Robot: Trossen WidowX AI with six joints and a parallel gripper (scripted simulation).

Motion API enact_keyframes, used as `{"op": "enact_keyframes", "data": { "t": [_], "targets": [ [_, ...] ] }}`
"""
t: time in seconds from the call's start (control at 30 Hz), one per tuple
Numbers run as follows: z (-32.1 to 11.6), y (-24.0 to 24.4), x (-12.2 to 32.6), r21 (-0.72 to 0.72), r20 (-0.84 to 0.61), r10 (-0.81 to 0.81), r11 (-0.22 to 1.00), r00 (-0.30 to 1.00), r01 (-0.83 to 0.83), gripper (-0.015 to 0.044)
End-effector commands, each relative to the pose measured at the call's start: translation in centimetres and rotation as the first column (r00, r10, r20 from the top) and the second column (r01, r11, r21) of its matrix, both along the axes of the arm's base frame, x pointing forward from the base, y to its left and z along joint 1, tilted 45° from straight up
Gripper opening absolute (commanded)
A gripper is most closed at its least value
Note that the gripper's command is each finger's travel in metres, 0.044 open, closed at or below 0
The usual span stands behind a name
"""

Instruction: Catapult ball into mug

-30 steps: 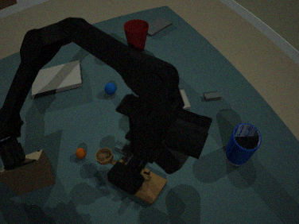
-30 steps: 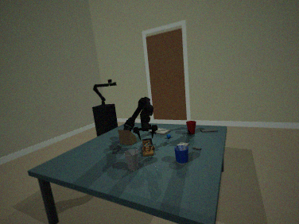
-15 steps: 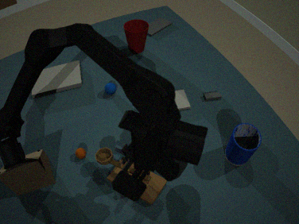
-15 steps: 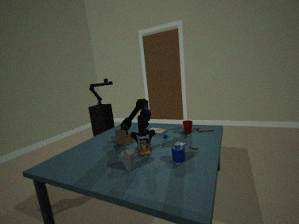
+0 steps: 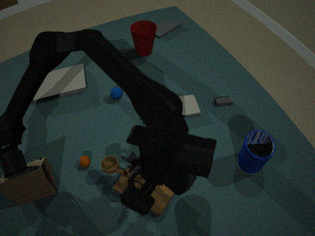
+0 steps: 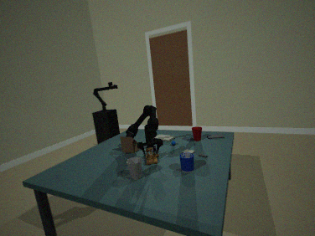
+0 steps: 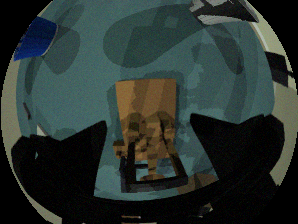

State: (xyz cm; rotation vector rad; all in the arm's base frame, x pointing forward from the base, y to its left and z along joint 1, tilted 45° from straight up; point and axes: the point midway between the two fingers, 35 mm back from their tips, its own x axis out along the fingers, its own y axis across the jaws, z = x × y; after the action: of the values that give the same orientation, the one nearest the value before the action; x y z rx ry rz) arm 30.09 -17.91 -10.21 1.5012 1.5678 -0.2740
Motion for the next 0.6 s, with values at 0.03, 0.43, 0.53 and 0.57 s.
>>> {"op": "enact_keyframes", "data": {
  "t": [0.03, 0.43, 0.53, 0.57],
  "targets": [
    [-0.7, 0.8, 0.0, 0.009, -0.005, -0.003, 1.000, 1.000, 0.003, 0.0440],
    [-1.9, 2.2, 0.2, 0.011, -0.005, -0.003, 1.000, 1.000, 0.003, 0.0440],
    [-1.9, 2.2, 0.2, 0.011, -0.005, -0.003, 1.000, 1.000, 0.003, 0.0440],
    [-1.8, 1.8, 0.3, 0.003, -0.001, 0.002, 1.000, 1.000, -0.002, 0.0414]
  ]
}}
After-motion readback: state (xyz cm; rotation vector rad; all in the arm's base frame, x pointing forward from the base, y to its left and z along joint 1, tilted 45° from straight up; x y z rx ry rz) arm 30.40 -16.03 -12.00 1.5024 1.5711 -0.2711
